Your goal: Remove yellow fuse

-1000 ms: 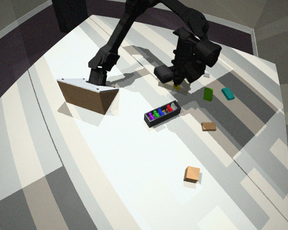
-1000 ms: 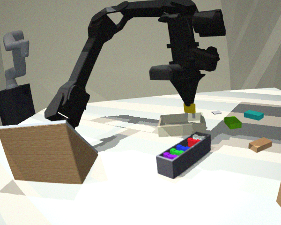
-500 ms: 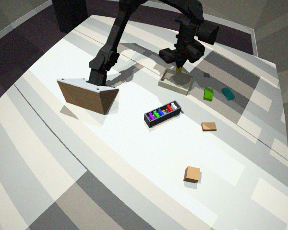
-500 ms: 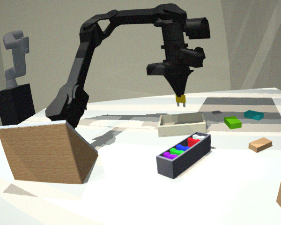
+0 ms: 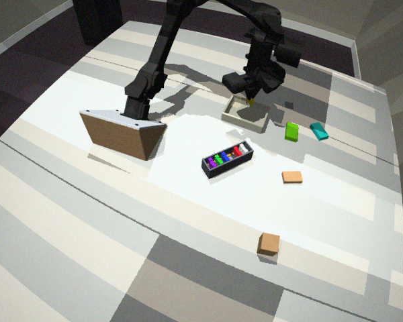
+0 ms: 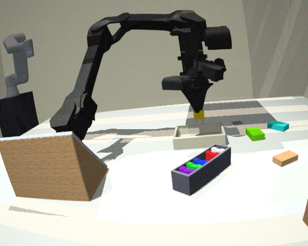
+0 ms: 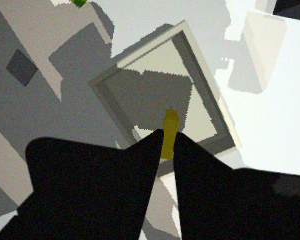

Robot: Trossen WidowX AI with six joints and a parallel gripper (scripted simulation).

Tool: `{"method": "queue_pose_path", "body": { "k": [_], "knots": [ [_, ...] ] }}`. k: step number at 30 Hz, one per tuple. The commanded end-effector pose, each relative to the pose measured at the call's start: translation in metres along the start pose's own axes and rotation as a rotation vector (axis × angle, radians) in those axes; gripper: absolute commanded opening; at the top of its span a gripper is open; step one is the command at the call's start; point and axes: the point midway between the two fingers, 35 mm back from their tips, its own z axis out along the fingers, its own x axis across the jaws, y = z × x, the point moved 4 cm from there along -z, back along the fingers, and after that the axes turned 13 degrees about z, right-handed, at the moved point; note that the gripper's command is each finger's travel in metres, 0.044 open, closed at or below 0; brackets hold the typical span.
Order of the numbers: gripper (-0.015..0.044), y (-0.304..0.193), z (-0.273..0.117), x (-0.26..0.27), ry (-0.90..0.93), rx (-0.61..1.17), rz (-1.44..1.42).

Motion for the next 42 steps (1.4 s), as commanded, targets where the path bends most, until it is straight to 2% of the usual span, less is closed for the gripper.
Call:
{"method": "queue_pose_path", "body": {
  "k": [1,13,26,30,42],
  "knots": [
    [0.0000,-0.001,0.008,-0.001,-0.001,0.006,0.004],
    [0.0000,-0.002,0.023,-0.001,0.000,0.007,0.003],
    [0.0330,-0.001,0.017,0.000,0.000,0.002,0.000],
    [0.0330,-0.001,-0.015,-0.001,-0.002,0.005,0.004],
    [0.0330,-0.001,-0.017,-0.001,0.001,0.006,0.008]
  ]
}}
